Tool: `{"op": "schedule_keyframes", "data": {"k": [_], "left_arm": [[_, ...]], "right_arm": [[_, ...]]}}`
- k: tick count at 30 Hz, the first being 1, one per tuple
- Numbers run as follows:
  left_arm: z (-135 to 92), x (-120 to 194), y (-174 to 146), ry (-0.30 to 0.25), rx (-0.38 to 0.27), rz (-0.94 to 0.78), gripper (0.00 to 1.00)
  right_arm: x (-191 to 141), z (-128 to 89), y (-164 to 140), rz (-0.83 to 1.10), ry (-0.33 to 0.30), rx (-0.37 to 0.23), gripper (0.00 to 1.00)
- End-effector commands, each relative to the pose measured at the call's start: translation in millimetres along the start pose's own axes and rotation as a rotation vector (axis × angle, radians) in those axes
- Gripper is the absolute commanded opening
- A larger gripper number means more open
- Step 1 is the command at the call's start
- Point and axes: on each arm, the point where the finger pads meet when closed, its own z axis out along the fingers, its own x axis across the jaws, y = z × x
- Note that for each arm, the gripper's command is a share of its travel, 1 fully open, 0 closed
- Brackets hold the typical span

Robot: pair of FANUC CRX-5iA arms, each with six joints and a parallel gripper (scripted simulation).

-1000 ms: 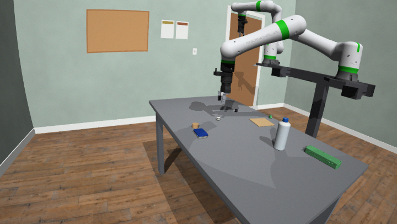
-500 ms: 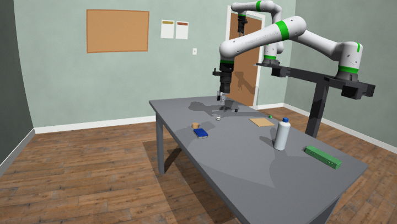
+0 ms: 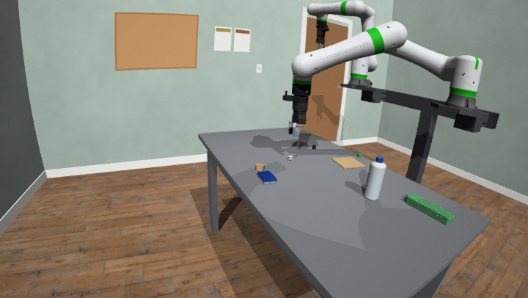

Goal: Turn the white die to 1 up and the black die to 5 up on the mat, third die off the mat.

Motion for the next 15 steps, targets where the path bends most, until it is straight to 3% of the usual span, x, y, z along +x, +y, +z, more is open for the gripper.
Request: {"op": "schedule_keyframes", "data": {"k": [1, 5, 15], "left_arm": [[-1.0, -0.7, -1.1, 0.002, 0.002, -0.052, 1.00], [-0.5, -2.2, -1.4, 0.002, 0.002, -0.104, 1.00], [3.6, -12.3, -1.1, 0.002, 0.001, -0.466, 1.00]], "right_arm": [[-0.2, -0.9, 0.2, 0.000, 0.000, -0.002, 1.00], [-0.2, -0.9, 0.2, 0.000, 0.000, -0.002, 1.00], [-0.2, -0.9, 0.2, 0.000, 0.000, -0.002, 1.00]]}}
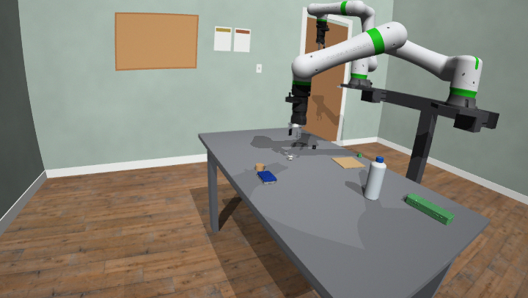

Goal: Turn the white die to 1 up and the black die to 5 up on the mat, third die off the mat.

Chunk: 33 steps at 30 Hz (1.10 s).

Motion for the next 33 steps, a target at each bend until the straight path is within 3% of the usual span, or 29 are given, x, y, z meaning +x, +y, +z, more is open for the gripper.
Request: {"op": "schedule_keyframes", "data": {"k": [1, 6, 8, 20, 23, 25, 33], "left_arm": [[0.3, -3.5, -1.6, -0.002, 0.007, -0.174, 1.00], [1.2, -5.6, -1.7, -0.002, 0.007, -0.251, 1.00], [2.8, -9.2, -1.7, -0.001, 0.007, -0.394, 1.00], [7.3, -18.4, 1.1, 0.000, 0.007, -0.800, 1.00], [7.4, -18.6, 1.2, 0.000, 0.007, -0.812, 1.00], [9.0, -21.1, 2.9, 0.000, 0.007, -0.953, 1.00], [11.8, -24.5, 6.4, 0.001, 0.007, -1.194, 1.00]], "right_arm": [[-0.2, -0.9, 0.2, 0.000, 0.000, -0.002, 1.00], [-0.2, -0.9, 0.2, 0.000, 0.000, -0.002, 1.00], [-0.2, -0.9, 0.2, 0.000, 0.000, -0.002, 1.00], [-0.2, -0.9, 0.2, 0.000, 0.000, -0.002, 1.00], [-0.2, -0.9, 0.2, 0.000, 0.000, -0.002, 1.00], [-0.2, -0.9, 0.2, 0.000, 0.000, -0.002, 1.00], [-0.2, -0.9, 0.2, 0.000, 0.000, -0.002, 1.00]]}}
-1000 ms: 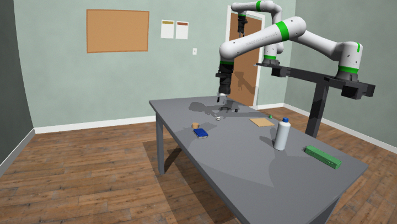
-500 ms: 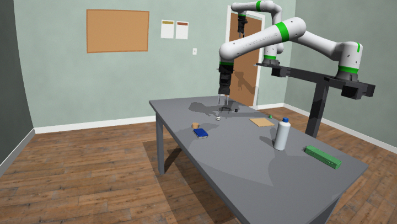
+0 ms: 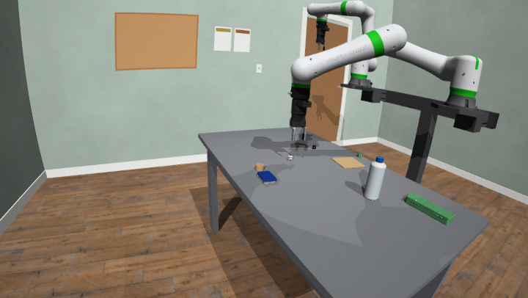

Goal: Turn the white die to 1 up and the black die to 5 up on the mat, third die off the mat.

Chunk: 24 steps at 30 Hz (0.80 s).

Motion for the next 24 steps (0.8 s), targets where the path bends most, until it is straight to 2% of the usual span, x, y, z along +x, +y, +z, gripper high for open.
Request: {"op": "schedule_keyframes", "data": {"k": [1, 4, 6, 8, 20, 23, 24], "left_arm": [[0.3, -2.2, -0.2, 0.004, 0.007, -0.173, 1.00], [1.5, -4.2, -0.1, 0.005, 0.007, -0.276, 1.00], [1.5, -4.2, -0.1, 0.005, 0.007, -0.276, 1.00], [2.9, -6.5, 0.2, 0.005, 0.006, -0.403, 1.00], [7.6, -12.8, 3.8, 0.006, 0.005, -0.812, 1.00], [7.9, -13.1, 4.1, 0.007, 0.005, -0.837, 1.00], [9.1, -14.2, 5.6, 0.007, 0.005, -0.943, 1.00]], "right_arm": [[-0.2, -0.9, 0.2, 0.000, 0.000, -0.002, 1.00], [-0.2, -0.9, 0.2, 0.000, 0.000, -0.002, 1.00], [-0.2, -0.9, 0.2, 0.000, 0.000, -0.002, 1.00], [-0.2, -0.9, 0.2, 0.000, 0.000, -0.002, 1.00], [-0.2, -0.9, 0.2, 0.000, 0.000, -0.002, 1.00], [-0.2, -0.9, 0.2, 0.000, 0.000, -0.002, 1.00], [-0.2, -0.9, 0.2, 0.000, 0.000, -0.002, 1.00]]}}
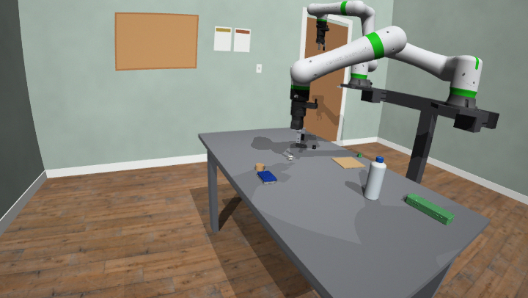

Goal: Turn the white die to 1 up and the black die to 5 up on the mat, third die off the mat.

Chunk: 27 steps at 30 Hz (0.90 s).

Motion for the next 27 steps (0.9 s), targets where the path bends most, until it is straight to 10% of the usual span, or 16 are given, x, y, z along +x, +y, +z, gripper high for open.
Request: {"op": "schedule_keyframes", "data": {"k": [1, 27], "left_arm": [[0.4, -2.6, 1.1, 0.008, 0.002, -0.173, 1.00], [10.5, -13.5, 13.1, 0.009, -0.001, -1.057, 1.00]], "right_arm": [[-0.2, -0.9, 0.2, 0.000, 0.000, -0.002, 1.00], [-0.2, -0.9, 0.2, 0.000, 0.000, -0.002, 1.00]]}}
